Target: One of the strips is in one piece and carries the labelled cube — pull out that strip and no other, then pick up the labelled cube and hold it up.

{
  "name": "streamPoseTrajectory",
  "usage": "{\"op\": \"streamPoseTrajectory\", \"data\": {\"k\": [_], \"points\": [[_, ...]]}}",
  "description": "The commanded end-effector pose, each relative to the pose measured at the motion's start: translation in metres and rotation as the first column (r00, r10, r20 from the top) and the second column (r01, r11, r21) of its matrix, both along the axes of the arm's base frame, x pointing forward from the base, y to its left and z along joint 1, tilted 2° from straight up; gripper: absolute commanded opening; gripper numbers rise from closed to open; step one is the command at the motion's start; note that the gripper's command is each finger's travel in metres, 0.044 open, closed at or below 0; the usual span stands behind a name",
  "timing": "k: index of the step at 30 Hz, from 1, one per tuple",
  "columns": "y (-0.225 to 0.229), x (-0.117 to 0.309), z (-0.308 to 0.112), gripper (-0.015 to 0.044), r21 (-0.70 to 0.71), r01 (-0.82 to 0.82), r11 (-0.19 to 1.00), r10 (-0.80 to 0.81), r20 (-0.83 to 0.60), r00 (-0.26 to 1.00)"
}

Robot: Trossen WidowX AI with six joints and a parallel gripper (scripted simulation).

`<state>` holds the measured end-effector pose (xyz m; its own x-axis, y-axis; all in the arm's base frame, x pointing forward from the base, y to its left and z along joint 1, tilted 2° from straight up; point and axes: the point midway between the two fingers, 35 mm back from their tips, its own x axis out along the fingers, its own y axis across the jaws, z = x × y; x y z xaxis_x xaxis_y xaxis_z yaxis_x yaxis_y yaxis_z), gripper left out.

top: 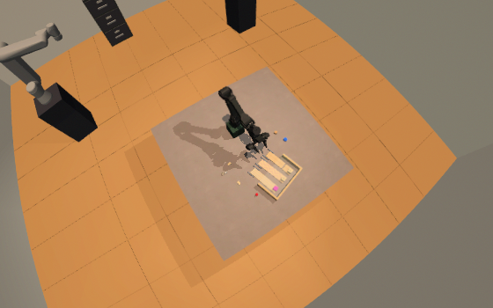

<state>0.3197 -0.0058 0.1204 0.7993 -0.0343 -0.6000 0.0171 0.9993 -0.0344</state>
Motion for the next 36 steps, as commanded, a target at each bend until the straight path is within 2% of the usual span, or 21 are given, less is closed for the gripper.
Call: {"op": "streamPoseTrajectory", "data": {"k": [1, 10, 18, 36], "points": [[-0.004, 0.017, -0.011, 0.0242, -0.030, -0.016, 0.999, 0.012, -0.139, 0.990], [-0.014, 0.056, -0.054, 0.0006, -0.052, -0.105, 0.993, 0.062, -0.524, 0.850], [-0.022, 0.070, -0.100, 0.0000, -0.002, -0.182, 0.983, 0.114, -0.771, 0.626], [-0.022, 0.071, -0.120, 0.0000, -0.001, -0.184, 0.983, 0.115, -0.776, 0.620]]}}
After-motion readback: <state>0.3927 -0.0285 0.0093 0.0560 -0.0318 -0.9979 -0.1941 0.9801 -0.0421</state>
